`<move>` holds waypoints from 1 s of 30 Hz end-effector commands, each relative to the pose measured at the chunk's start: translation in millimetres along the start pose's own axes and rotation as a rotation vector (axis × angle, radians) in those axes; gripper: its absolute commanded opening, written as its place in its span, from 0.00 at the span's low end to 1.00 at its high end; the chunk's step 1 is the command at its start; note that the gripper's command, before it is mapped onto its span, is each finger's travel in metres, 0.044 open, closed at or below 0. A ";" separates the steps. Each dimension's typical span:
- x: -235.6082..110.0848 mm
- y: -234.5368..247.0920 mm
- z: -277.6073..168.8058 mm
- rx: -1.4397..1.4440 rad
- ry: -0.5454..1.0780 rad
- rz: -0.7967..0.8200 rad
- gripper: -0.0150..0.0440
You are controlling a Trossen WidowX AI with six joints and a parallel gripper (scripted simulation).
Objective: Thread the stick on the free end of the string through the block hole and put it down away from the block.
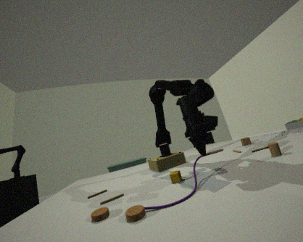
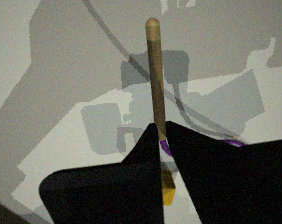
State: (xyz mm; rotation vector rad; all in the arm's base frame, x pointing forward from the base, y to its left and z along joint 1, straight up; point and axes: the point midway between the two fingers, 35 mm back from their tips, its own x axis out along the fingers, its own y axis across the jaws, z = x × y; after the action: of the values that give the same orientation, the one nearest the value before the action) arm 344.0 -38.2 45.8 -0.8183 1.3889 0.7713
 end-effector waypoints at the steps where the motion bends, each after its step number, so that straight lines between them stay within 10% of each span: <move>1: -1.0 -4.6 -0.4 0.172 -0.003 -0.001 0.25; 30: -1.8 -25.6 -4.7 1.219 -0.006 -0.001 0.25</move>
State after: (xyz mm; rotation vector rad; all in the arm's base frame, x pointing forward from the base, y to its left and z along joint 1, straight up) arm 360.5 -53.4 47.6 0.0373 1.5270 -0.0550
